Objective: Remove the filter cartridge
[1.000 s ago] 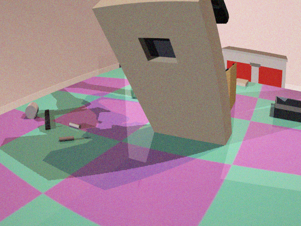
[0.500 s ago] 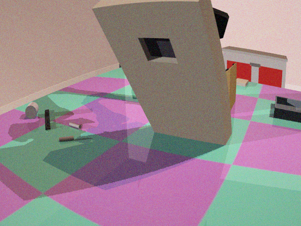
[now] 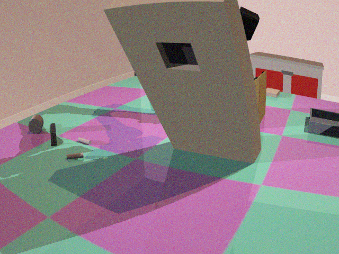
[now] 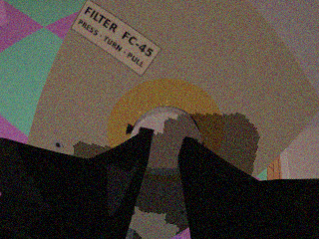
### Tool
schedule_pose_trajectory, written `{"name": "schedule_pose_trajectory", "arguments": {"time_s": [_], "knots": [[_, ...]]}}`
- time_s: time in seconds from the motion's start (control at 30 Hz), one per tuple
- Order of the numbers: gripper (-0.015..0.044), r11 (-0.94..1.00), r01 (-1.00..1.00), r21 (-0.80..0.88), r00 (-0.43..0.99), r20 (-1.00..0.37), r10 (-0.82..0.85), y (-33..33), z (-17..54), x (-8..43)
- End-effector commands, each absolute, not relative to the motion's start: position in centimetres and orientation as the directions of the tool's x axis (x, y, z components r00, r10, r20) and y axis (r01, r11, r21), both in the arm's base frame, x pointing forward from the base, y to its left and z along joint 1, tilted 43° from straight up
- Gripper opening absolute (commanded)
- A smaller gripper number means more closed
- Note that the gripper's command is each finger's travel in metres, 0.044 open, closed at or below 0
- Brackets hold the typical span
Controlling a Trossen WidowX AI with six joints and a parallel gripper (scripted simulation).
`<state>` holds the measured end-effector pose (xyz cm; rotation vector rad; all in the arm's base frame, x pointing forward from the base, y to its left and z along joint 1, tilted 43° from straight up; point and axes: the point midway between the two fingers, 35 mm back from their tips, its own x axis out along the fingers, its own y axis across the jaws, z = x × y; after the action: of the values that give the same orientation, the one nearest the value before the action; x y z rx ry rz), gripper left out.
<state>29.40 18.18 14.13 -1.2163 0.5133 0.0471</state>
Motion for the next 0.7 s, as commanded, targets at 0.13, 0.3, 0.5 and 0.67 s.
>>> {"name": "schedule_pose_trajectory", "arguments": {"time_s": [0.13, 0.3, 0.5, 0.67], "knots": [[0.0000, 0.384, -0.304, -0.872, 0.886, -0.407, -0.221, 19.2, 15.5, 25.5], [0.0000, 0.393, -0.293, -0.872, 0.891, -0.398, -0.218, 19.4, 16.4, 24.1], [0.0000, 0.393, -0.293, -0.872, 0.891, -0.398, -0.218, 19.4, 16.4, 24.1], [0.0000, 0.393, -0.293, -0.872, 0.891, -0.398, -0.218, 18.8, 15.8, 23.8]]}}
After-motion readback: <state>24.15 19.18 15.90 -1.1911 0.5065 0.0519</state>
